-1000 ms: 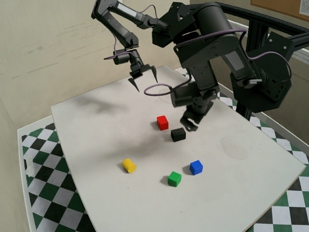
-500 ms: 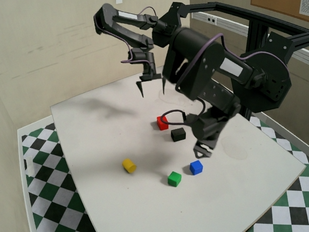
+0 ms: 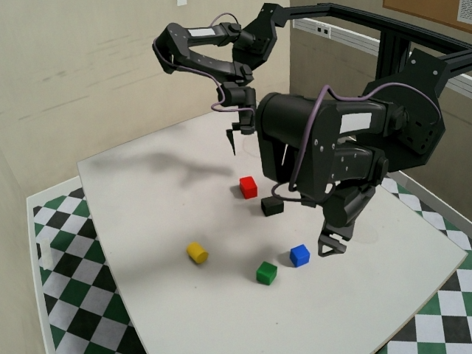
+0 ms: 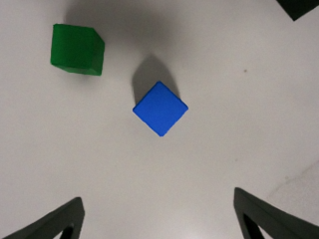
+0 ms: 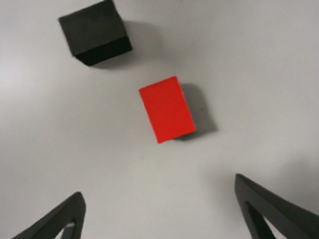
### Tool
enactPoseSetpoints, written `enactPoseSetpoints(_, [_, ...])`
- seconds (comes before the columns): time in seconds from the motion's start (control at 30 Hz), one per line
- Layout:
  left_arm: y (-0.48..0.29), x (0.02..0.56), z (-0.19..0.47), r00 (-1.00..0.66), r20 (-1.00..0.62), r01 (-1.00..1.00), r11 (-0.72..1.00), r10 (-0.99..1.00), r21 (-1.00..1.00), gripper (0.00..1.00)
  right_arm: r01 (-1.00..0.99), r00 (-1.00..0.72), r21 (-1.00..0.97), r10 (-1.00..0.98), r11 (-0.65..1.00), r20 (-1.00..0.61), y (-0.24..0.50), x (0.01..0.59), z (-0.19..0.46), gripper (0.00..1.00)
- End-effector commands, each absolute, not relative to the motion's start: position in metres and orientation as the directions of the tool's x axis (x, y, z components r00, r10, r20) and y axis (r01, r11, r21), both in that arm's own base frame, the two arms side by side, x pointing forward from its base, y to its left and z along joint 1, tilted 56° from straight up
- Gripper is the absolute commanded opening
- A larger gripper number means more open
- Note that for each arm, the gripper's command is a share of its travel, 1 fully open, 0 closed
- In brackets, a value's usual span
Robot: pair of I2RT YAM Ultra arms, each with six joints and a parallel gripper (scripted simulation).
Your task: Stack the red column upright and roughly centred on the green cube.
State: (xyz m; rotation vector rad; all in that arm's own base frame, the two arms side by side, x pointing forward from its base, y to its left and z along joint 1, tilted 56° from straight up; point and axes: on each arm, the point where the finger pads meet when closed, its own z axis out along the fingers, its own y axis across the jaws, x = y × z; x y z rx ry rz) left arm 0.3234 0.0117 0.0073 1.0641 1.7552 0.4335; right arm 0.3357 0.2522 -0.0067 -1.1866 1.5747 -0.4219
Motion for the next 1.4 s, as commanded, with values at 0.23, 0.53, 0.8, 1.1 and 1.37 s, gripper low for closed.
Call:
enactPoseSetpoints(0.23, [0.005,0.316,0.006,-0.08,-0.577,0.467,0.542,0.813,0.699,1.0,-0.439,0.092,-0.767,-0.826,0.468,-0.556,0.264,0.338,0.004,1.0])
enactPoseSetpoints(0.53, [0.005,0.316,0.006,-0.08,-0.577,0.467,0.542,0.813,0.699,1.0,-0.439,0.092,-0.767,-0.826,0.468,-0.556,0.264,0.338,0.004,1.0])
enactPoseSetpoints(0.8, [0.005,0.321,0.011,-0.066,-0.575,0.454,0.537,0.816,0.711,1.0,-0.444,0.082,-0.768,-0.832,0.462,-0.548,0.259,0.337,0.003,1.0])
enactPoseSetpoints(1.1, [0.01,0.323,0.015,-0.141,-0.64,0.402,0.635,0.755,0.66,1.0,-0.432,0.081,-0.787,-0.85,0.44,-0.52,0.264,0.334,0.007,1.0])
enactPoseSetpoints(1.37, [0.004,0.34,0.035,-0.243,-0.802,0.244,0.835,0.545,0.493,1.0,-0.426,0.196,-0.82,-0.846,0.382,-0.496,0.316,0.288,0.041,1.0])
